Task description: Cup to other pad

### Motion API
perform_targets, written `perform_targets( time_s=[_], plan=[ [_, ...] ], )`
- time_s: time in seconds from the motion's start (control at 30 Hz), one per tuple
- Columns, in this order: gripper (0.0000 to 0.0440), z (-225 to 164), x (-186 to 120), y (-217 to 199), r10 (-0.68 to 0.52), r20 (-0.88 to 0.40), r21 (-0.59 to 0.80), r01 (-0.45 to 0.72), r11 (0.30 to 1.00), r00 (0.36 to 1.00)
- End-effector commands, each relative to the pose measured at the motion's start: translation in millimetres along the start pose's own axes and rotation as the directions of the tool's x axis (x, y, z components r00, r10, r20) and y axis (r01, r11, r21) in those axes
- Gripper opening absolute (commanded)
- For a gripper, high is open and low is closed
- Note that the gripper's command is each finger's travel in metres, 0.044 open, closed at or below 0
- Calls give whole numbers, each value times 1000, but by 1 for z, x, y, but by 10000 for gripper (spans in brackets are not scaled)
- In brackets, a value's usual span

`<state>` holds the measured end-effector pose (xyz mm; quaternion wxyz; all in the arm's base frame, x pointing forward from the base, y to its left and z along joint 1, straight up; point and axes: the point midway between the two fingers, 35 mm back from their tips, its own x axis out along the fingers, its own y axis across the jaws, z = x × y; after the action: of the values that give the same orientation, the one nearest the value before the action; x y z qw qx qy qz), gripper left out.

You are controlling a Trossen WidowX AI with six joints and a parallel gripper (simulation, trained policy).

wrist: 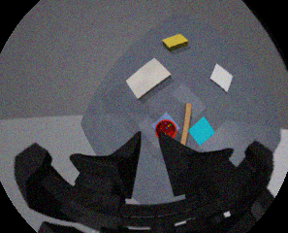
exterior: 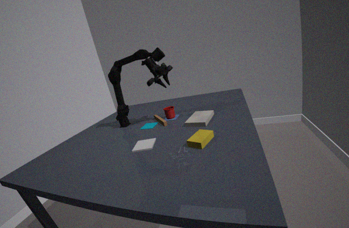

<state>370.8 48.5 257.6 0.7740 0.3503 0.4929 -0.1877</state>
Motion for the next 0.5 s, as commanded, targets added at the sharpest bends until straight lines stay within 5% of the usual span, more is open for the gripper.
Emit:
perform_targets(
  time_s=[0.0, 0.47],
  plan=[
    [127, -2, 6, -4, -39, -22, 9, 39, 999, 999],
    [135, -19, 38, -29, -228, -140, 0, 230, 973, 964]
  ],
)
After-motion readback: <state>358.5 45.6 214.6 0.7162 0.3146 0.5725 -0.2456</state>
